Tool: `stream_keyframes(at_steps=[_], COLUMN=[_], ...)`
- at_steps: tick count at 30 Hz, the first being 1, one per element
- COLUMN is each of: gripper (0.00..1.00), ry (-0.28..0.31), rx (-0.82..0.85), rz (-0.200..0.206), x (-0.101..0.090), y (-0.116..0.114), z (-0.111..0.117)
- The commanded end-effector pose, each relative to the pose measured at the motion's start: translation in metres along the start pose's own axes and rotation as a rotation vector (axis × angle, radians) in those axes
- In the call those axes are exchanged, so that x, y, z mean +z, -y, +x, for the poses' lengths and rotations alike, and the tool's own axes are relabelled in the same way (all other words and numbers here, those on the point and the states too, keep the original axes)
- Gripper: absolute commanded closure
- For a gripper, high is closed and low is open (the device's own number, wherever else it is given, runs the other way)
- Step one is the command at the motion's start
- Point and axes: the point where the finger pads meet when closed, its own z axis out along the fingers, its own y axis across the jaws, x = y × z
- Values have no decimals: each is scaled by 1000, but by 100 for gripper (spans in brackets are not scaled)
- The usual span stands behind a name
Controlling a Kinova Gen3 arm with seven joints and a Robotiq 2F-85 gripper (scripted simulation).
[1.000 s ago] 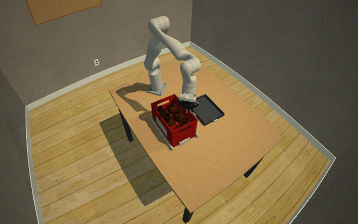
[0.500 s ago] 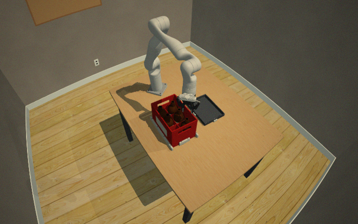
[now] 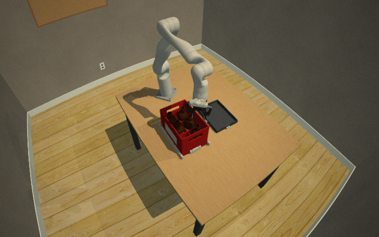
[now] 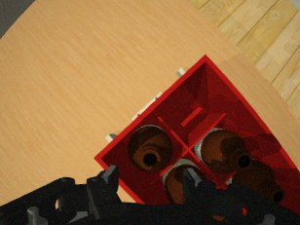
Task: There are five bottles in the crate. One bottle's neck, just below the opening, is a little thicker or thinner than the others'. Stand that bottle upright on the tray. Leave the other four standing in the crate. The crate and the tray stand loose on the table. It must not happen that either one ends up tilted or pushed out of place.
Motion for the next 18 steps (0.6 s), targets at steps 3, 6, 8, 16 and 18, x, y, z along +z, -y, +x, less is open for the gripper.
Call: stream_keyframes(at_steps=[3, 6, 8, 16, 18], gripper=[36, 36, 36, 36, 36], ry=[-1, -1, -1, -1, -1], rx=[0, 0, 0, 0, 0], rz=[2, 2, 2, 2, 2], x=[-1, -1, -1, 1, 2], y=[0, 0, 0, 0, 0], z=[0, 0, 0, 0, 0])
